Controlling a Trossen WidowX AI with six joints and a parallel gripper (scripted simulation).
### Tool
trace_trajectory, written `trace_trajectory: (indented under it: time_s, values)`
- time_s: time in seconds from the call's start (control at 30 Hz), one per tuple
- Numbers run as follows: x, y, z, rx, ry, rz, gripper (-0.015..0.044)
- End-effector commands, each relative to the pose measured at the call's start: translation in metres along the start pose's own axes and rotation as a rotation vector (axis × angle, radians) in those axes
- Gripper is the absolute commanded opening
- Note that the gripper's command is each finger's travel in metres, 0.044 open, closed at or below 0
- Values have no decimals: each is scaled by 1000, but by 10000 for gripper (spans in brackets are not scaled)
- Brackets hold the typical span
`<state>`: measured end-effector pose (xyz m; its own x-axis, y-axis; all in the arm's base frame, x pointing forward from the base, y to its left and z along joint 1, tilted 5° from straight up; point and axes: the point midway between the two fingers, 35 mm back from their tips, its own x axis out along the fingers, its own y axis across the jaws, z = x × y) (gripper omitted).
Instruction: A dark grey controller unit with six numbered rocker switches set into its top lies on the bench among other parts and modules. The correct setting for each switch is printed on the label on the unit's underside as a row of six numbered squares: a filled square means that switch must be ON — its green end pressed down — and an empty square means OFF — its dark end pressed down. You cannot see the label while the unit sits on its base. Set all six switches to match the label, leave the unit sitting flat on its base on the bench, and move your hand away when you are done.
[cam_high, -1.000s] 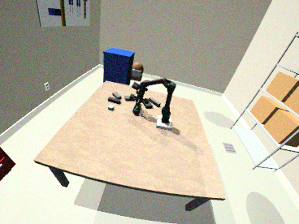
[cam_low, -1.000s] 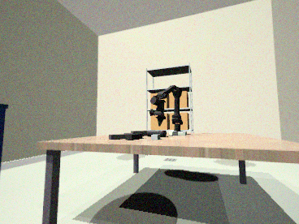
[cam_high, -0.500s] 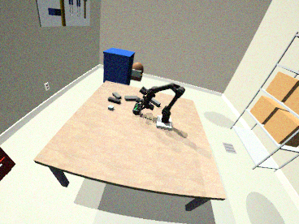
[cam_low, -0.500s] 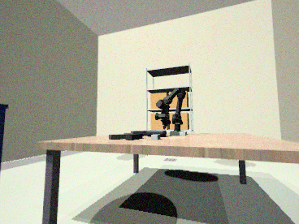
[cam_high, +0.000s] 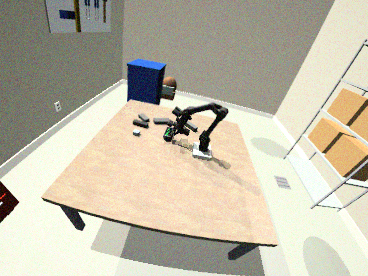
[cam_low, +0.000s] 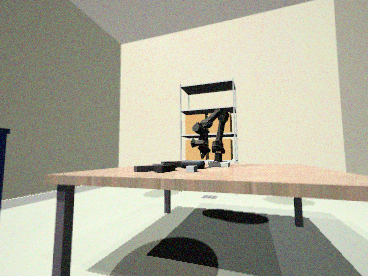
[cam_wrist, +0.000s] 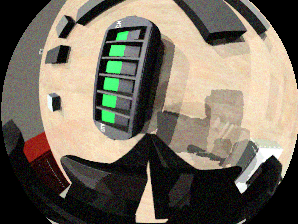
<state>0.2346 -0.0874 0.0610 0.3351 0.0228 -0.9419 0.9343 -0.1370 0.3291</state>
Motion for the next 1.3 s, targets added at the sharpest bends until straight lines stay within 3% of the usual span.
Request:
trace_trajectory:
  time_s: [0.0,0.33,0.9,1.27]
  values:
    - [0,0,0,0,0,0,0]
    - [0,0,0,0,0,1,0]
    - [-16,58,76,-6,98,-198,440]
    - [-16,67,110,27,165,-284,440]
